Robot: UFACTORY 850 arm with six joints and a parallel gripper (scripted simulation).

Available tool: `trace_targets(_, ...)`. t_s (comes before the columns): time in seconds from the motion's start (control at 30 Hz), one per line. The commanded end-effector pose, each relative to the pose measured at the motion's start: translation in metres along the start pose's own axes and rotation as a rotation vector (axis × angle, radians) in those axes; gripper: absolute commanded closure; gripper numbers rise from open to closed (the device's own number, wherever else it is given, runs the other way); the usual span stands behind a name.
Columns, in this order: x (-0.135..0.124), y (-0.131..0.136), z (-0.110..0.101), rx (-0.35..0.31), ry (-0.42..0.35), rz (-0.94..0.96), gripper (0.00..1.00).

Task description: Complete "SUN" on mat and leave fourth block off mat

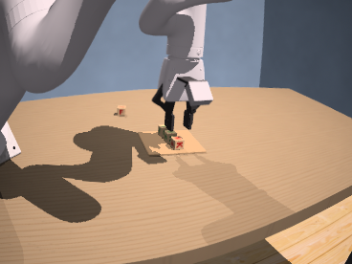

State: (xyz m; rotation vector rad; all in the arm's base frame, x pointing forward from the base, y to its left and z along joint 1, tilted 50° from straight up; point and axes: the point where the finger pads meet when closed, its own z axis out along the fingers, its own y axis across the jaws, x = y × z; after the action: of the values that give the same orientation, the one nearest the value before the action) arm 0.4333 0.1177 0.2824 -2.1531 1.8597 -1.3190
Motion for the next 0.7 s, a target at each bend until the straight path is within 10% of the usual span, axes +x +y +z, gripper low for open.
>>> trace_targets(0.0, 0.000, -0.001, -0.019, 0.001, 0.000, 0.001, 0.58)
trace_targets(0.43, 0.000, -0.001, -0.044, 0.001, 0.000, 0.001, 0.58)
trace_targets(0.47, 0.000, -0.001, -0.044, 0.001, 0.000, 0.001, 0.00)
trace_targets(0.67, 0.000, -0.001, -0.044, 0.001, 0.000, 0.001, 0.00)
